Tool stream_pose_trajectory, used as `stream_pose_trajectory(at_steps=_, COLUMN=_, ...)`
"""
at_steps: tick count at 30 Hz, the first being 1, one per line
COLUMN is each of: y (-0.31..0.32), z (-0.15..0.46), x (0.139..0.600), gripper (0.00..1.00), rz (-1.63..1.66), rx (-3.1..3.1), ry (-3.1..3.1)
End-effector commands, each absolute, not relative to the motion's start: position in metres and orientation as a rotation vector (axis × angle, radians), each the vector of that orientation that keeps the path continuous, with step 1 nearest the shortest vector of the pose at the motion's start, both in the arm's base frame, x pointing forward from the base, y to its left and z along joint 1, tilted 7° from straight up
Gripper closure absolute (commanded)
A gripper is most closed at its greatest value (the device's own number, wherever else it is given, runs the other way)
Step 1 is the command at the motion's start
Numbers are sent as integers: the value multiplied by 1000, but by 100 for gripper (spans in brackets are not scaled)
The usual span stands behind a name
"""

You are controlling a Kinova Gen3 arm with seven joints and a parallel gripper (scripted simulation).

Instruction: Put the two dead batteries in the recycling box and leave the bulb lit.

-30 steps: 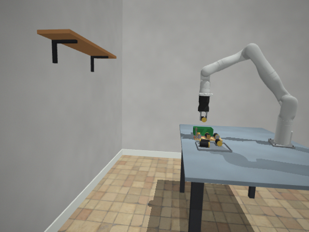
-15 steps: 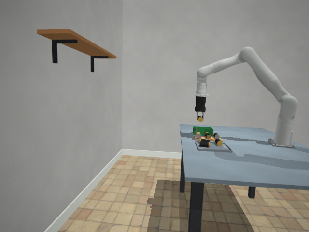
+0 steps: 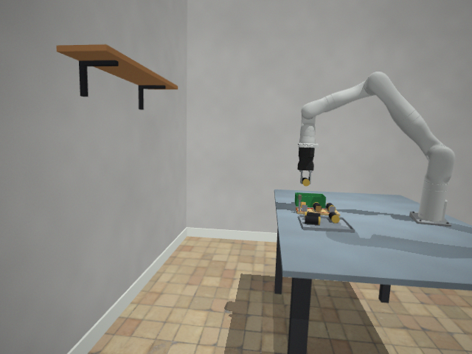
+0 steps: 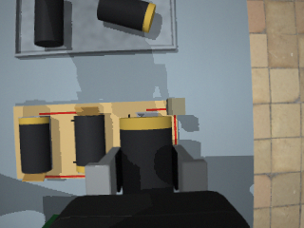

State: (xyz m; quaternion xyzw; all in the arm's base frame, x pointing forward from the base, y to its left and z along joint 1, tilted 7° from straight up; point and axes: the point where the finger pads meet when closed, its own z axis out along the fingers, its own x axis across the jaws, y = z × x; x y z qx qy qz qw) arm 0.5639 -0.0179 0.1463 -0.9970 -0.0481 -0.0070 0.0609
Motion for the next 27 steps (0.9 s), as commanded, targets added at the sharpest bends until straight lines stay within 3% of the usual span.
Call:
stream_pose_trajectory(at_steps=1, y=-18, z=148, x=564, gripper=43, rz=-25, rx=-3017, ry=-145)
stream_pose_trajectory(at_steps=14, y=-18, z=143, x=565, gripper=43, rz=-25, rx=-3017, ry=-146)
stream_pose_trajectory(at_steps=27, y=-9, z=72, x=565, gripper=43, rz=-25, rx=-3017, ry=-146)
